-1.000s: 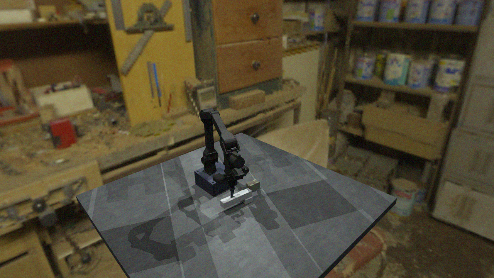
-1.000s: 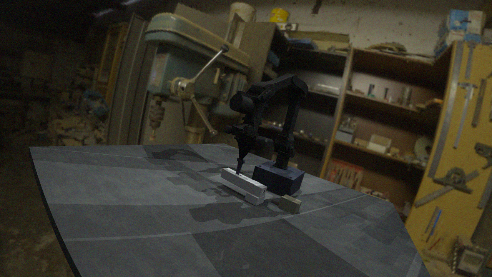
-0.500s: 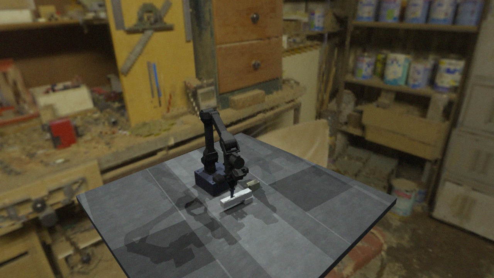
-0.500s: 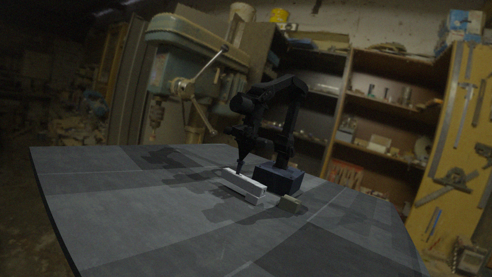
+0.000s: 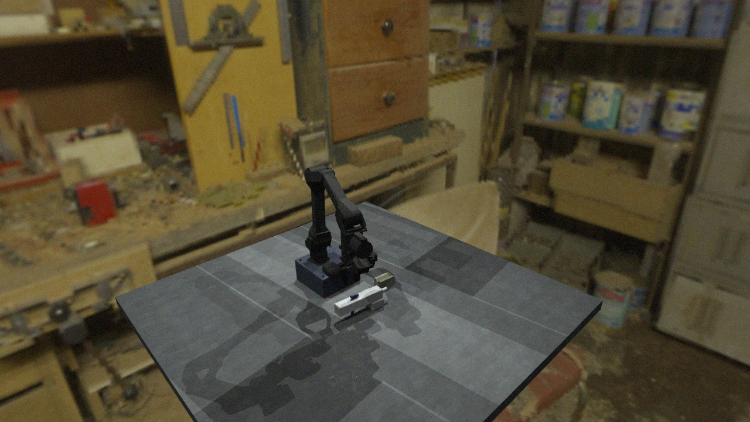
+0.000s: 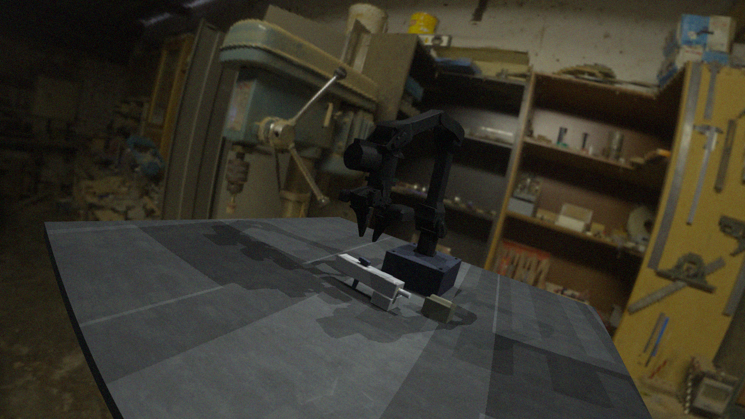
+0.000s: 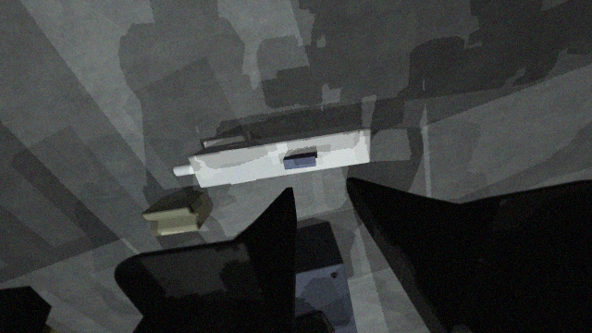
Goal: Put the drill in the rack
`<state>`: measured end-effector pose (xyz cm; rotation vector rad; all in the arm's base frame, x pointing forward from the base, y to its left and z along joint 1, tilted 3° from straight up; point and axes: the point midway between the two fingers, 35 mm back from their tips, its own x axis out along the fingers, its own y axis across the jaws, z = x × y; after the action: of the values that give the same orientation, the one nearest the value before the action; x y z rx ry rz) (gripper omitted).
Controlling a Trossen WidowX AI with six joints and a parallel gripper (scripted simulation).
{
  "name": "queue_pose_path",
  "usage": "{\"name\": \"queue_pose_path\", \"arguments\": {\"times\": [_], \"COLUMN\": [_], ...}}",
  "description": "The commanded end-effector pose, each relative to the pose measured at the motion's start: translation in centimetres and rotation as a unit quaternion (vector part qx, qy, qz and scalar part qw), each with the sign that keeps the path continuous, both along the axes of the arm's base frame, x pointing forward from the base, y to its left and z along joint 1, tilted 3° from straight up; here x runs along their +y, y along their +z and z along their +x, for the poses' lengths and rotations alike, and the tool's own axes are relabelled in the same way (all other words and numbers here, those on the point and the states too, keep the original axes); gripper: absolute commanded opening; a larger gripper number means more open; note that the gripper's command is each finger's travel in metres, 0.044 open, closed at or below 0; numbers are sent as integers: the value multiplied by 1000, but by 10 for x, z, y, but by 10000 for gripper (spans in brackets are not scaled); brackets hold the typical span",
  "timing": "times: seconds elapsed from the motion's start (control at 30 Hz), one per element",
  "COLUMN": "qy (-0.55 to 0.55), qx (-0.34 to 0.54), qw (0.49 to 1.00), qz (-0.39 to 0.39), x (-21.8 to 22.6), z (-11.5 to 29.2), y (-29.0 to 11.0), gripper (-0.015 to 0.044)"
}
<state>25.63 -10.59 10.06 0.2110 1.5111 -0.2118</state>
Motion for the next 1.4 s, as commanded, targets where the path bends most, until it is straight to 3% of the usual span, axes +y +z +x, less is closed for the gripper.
{"name": "queue_pose_path", "arguments": {"times": [0.0, 0.13, 0.23, 0.27, 0.37, 0.57, 1.37], "qy": [0, 11, 160, 225, 413, 698, 706], "qx": [-14, -18, -15, -14, -11, -6, -5], "qw": [1000, 1000, 987, 974, 910, 714, 707], "qz": [-8, -8, -16, -20, -30, -45, -46], "x": [-1, 0, 26, 38, 78, 152, 151], "z": [3, 5, 23, 29, 44, 49, 50], "y": [39, 34, 15, 6, -20, -66, -79], "gripper": [263, 368, 440, 440, 440, 440, 440]}}
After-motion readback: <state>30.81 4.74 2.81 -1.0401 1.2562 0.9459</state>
